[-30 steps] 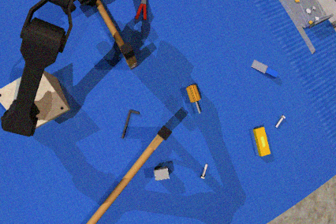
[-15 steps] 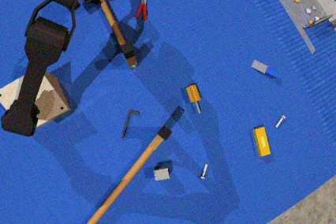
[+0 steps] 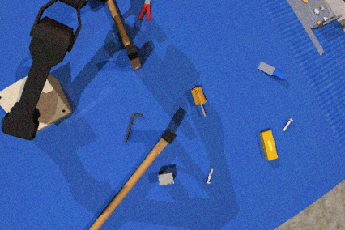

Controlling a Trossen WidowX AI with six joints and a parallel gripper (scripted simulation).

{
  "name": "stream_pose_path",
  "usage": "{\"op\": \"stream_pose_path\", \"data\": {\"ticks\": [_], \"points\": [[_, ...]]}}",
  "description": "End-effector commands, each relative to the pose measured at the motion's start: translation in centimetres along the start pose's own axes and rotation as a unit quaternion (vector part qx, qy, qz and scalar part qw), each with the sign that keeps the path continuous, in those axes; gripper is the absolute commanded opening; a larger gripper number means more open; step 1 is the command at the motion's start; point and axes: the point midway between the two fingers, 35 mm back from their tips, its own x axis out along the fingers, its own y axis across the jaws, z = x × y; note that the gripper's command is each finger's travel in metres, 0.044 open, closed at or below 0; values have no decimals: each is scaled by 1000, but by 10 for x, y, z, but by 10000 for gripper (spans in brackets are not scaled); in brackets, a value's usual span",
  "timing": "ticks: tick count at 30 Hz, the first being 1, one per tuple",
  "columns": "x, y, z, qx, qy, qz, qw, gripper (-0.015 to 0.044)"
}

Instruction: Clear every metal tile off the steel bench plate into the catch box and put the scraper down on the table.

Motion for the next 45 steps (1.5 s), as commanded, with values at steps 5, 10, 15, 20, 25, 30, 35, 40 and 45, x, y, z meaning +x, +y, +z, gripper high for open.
{"op": "stream_pose_path", "data": {"ticks": [5, 10, 15, 20, 25, 30, 35, 40, 45], "points": [[3, -10, -3, 0, 3, -1, 1000, 0], [4, -14, -4, 0, 3, -1, 1000, 0], [-1, -14, -3, 0, 0, -2, 1000, 0], [-15, -15, -2, 1, -1, -2, 1000, 0], [-32, -15, -1, 1, -2, -2, 1000, 0], [-49, -14, -2, 0, -2, -1, 1000, 0], [-60, -13, -2, 0, -2, -1, 1000, 0], [-68, -11, -1, 40, -6, -8, 999, 0], [-79, -7, 0, 98, -12, -17, 995, 0]]}}
